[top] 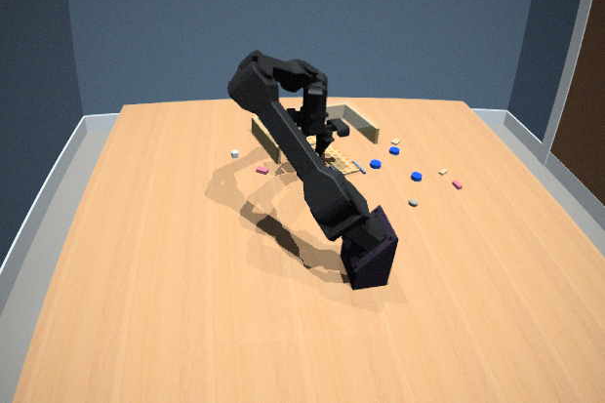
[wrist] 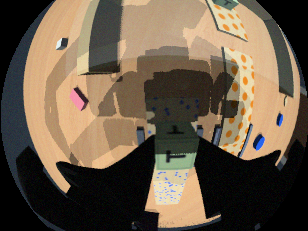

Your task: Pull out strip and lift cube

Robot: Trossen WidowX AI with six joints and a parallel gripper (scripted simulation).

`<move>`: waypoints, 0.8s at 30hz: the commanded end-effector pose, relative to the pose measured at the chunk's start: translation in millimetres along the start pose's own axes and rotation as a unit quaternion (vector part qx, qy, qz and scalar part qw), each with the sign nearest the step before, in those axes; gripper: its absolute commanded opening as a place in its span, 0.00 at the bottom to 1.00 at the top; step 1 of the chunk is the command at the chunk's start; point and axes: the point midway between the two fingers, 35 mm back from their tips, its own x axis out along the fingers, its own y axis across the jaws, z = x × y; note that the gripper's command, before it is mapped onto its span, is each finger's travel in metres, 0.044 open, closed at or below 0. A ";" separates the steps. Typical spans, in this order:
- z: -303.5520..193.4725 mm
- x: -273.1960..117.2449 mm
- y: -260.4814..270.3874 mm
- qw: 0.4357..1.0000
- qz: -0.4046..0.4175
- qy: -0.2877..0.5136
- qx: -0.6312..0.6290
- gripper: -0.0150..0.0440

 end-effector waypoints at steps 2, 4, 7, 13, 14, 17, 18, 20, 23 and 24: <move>-24.1 -16.7 1.9 1.000 -0.001 0.001 0.004 0.25; -33.7 -22.6 3.9 1.000 -0.001 0.001 0.005 0.25; -40.6 -26.6 5.4 1.000 0.000 0.001 0.005 0.25; -49.1 -26.8 6.7 1.000 0.000 0.001 0.005 0.25; -52.7 -26.8 7.2 1.000 0.000 0.001 0.005 0.25; -63.5 -26.8 9.1 1.000 0.000 0.001 0.006 0.25; -67.1 -26.7 9.7 1.000 0.000 0.002 0.006 0.25; -73.5 -26.5 10.9 1.000 0.000 0.002 0.006 0.25; -75.8 -27.4 11.3 1.000 0.000 0.002 0.006 0.25; -75.6 -30.3 11.1 1.000 0.000 0.002 0.006 0.25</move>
